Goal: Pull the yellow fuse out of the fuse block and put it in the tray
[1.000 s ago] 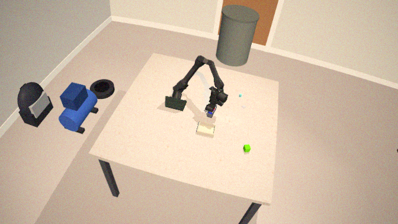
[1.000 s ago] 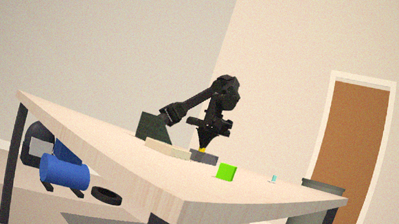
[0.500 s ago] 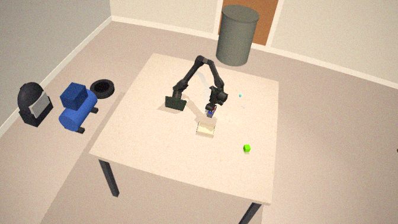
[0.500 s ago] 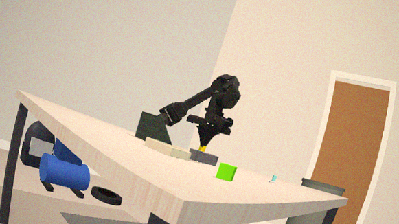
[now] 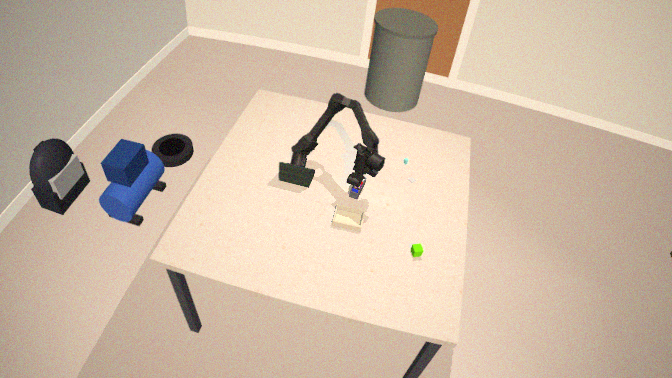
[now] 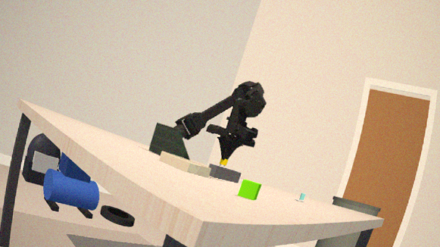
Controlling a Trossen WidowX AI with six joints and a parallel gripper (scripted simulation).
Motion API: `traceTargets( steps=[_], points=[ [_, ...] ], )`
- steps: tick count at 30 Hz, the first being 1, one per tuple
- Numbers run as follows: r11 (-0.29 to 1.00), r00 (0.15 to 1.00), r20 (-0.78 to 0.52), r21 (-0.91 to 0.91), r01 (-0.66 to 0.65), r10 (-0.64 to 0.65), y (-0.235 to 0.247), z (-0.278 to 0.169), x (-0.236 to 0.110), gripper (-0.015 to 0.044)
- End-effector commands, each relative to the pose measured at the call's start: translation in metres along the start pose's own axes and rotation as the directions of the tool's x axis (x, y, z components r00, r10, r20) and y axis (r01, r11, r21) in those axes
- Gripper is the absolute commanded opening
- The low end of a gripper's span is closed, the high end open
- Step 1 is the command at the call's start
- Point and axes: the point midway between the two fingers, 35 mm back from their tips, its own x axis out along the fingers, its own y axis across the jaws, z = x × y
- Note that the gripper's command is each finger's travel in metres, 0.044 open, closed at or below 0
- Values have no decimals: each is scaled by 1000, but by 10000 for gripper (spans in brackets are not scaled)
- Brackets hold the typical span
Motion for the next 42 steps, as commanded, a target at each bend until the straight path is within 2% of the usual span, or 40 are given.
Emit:
traceTargets(
  steps=[1,27,42],
  points=[
    [1000,1000,2,-5,7,-7,-1,1,-3,0],
    [1000,1000,2,-4,7,-7,-1,1,-29,0],
    [1000,1000,7,-3,19,-19,-75,25,-35,0]
  ],
)
